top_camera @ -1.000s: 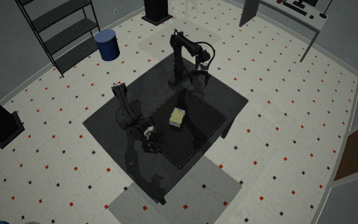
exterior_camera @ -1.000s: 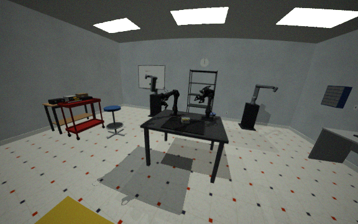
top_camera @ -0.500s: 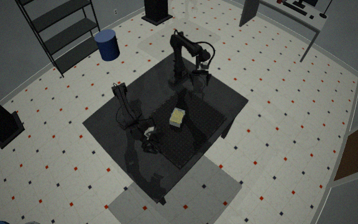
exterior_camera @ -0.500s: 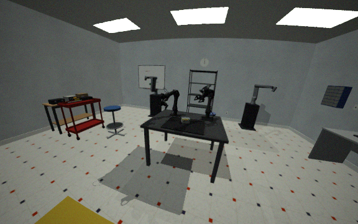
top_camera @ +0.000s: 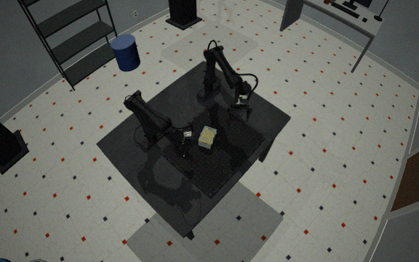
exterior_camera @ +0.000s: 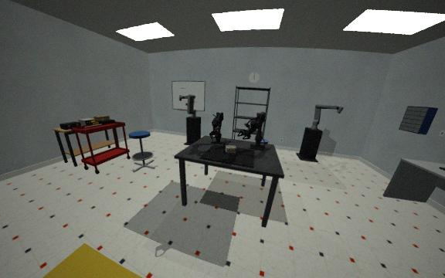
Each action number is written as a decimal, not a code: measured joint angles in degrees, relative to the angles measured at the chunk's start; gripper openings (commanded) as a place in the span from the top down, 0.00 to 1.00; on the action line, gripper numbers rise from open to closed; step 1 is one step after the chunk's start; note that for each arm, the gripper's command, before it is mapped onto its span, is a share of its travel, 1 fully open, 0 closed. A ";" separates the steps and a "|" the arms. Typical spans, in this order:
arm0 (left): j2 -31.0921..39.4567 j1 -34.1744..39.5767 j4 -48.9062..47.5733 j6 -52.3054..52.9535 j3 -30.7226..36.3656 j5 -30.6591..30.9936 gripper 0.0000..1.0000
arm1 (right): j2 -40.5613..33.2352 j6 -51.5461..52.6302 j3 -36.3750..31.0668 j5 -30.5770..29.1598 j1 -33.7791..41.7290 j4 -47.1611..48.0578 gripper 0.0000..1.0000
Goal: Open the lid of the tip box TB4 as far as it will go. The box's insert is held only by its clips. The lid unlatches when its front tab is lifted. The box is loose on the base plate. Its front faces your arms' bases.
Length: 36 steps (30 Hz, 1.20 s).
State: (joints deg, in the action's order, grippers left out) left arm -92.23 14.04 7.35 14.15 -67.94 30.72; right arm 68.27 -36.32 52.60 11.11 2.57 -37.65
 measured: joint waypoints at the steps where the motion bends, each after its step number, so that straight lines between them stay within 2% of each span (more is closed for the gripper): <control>1: -0.70 -0.04 -2.89 0.24 1.51 0.26 0.00 | -0.48 1.92 -0.66 -1.05 2.56 -0.33 0.00; 10: -9.25 -0.92 -32.24 2.75 20.79 2.84 0.00 | -0.74 19.96 -4.15 -8.70 26.03 -2.64 0.00; 12: -11.39 -1.05 -36.28 3.13 24.55 3.32 0.00 | -0.22 22.73 -4.15 -9.18 29.31 -2.69 0.00; 20: -16.37 -1.62 -60.35 4.26 36.70 5.42 0.00 | 3.08 31.63 -4.15 -12.17 37.18 -2.69 0.00; 26: -21.70 -1.88 -76.04 4.79 46.40 7.54 0.00 | 4.28 33.68 -4.15 -12.74 39.34 -2.71 0.00; 31: -27.23 -0.85 -83.23 3.67 48.57 10.47 0.00 | 4.28 34.12 -4.15 -13.05 39.34 -2.69 0.00; 36: -30.77 4.52 -89.55 2.78 50.51 10.56 0.00 | 4.28 34.27 -4.15 -13.14 39.34 -2.69 0.00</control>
State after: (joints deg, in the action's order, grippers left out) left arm -123.00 18.57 -82.19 16.93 -17.43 41.28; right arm 72.55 -2.04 48.45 -2.02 41.91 -40.34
